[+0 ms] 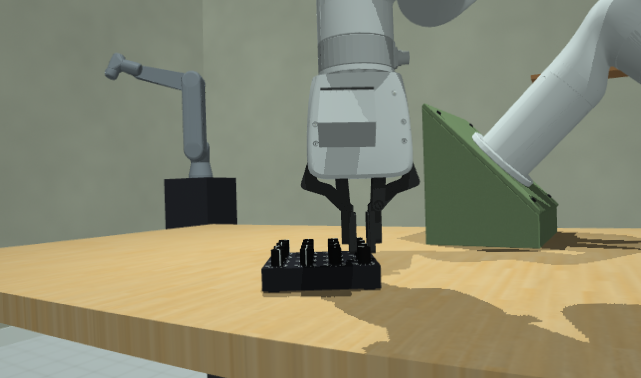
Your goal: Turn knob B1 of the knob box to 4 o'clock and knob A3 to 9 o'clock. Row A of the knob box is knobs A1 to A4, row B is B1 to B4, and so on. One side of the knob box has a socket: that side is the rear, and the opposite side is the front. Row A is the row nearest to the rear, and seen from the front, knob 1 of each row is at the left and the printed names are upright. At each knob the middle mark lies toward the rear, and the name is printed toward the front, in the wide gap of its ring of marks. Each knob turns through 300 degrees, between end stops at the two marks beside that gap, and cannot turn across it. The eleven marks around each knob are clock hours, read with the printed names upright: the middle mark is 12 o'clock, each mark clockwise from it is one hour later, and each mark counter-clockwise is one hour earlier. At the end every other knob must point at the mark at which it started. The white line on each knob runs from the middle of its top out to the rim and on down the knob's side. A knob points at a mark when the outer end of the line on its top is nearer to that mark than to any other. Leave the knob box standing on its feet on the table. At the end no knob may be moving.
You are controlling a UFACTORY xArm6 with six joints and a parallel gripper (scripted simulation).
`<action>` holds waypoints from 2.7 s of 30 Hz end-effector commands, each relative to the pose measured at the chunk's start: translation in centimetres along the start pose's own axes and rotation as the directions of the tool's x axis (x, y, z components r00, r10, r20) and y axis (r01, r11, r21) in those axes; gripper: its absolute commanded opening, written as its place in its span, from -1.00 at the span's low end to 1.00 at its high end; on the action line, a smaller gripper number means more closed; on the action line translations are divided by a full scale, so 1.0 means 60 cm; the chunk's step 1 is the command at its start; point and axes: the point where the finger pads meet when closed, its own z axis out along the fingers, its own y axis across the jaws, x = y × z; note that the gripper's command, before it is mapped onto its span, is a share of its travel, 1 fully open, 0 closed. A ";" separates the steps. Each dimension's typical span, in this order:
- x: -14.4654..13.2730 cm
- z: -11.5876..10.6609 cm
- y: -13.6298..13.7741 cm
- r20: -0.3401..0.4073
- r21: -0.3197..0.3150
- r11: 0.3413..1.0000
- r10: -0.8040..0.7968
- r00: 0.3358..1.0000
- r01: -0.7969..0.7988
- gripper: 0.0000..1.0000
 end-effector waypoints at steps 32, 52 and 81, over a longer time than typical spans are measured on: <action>0.002 -0.002 0.001 -0.001 -0.003 0.915 -0.404 0.915 0.404 -0.84; 0.002 -0.002 0.001 0.001 -0.003 0.656 -0.755 0.656 0.755 -0.84; 0.002 -0.002 0.001 0.002 -0.002 0.102 -0.995 0.102 0.995 -0.84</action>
